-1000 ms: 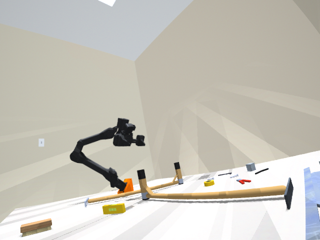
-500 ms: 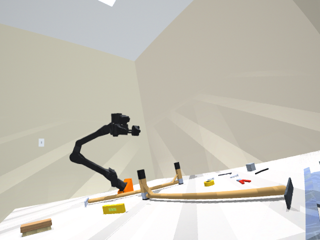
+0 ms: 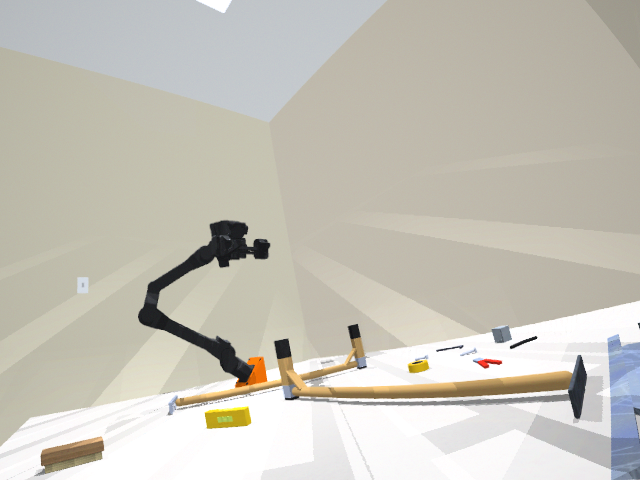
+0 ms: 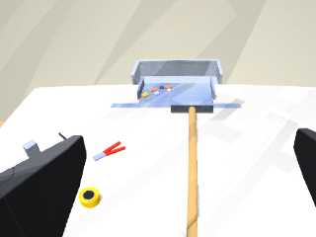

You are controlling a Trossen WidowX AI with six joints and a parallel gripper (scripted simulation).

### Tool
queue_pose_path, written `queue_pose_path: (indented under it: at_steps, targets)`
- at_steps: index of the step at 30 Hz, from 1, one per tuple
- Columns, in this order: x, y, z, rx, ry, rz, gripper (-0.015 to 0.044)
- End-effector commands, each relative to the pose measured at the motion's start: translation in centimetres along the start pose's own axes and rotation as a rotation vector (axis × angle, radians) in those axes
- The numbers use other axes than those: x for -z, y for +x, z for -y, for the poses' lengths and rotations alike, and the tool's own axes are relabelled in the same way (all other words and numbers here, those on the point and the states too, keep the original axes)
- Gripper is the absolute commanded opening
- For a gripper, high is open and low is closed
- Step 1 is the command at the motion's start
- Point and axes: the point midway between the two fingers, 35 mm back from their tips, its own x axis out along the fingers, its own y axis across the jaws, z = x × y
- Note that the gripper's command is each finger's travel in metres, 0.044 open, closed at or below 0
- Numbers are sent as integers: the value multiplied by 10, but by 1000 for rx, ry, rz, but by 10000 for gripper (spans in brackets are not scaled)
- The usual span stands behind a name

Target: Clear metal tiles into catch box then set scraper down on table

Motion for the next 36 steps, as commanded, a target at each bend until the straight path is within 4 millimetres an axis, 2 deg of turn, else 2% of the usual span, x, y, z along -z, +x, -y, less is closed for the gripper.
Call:
queue_pose_path:
  at_steps: [1, 29, 36]
  targets:
    - [-4, -2, 1, -1, 5, 8, 440]
    - [-4, -2, 1, -1, 5, 8, 440]
    - [17, 19, -1, 7, -6, -58, 440]
